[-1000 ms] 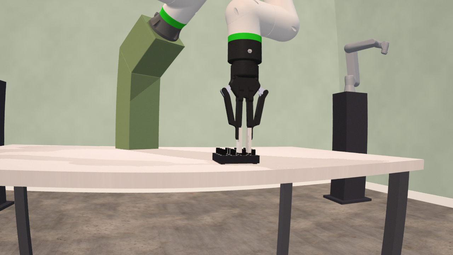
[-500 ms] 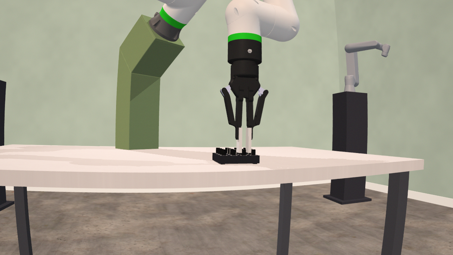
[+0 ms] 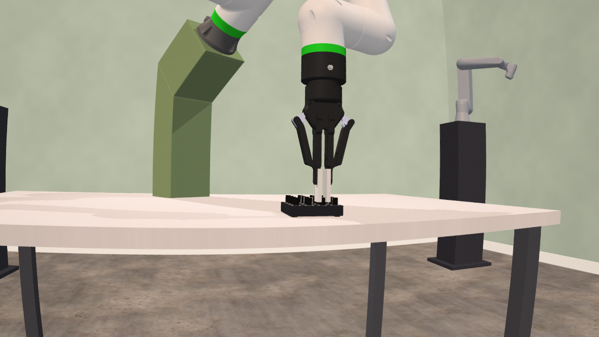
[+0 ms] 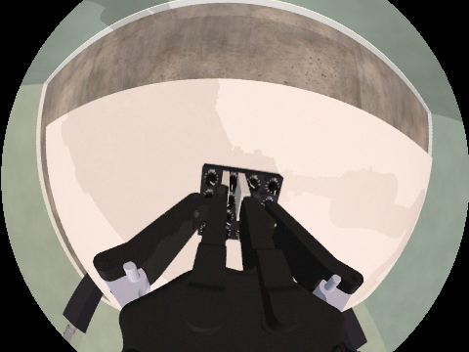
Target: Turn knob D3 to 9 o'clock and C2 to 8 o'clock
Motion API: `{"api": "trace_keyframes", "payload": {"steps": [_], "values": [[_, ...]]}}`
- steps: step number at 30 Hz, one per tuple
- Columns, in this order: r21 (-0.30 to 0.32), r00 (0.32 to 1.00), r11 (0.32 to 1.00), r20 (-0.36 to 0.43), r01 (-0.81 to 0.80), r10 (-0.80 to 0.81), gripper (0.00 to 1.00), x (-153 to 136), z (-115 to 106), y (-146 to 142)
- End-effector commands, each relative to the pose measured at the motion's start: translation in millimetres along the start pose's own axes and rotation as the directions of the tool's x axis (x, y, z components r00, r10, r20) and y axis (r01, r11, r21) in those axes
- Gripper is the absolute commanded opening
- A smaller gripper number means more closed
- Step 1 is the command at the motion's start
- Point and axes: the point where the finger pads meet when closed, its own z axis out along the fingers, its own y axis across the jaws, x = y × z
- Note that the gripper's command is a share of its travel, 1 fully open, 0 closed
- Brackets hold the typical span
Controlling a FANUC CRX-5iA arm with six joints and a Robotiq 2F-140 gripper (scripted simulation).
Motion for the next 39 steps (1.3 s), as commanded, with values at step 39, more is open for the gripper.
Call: {"api": "trace_keyframes", "payload": {"steps": [39], "values": [[0.000,0.999,0.999,0.000,0.047,-0.047,0.05,0.1,-0.1,0.0]]}}
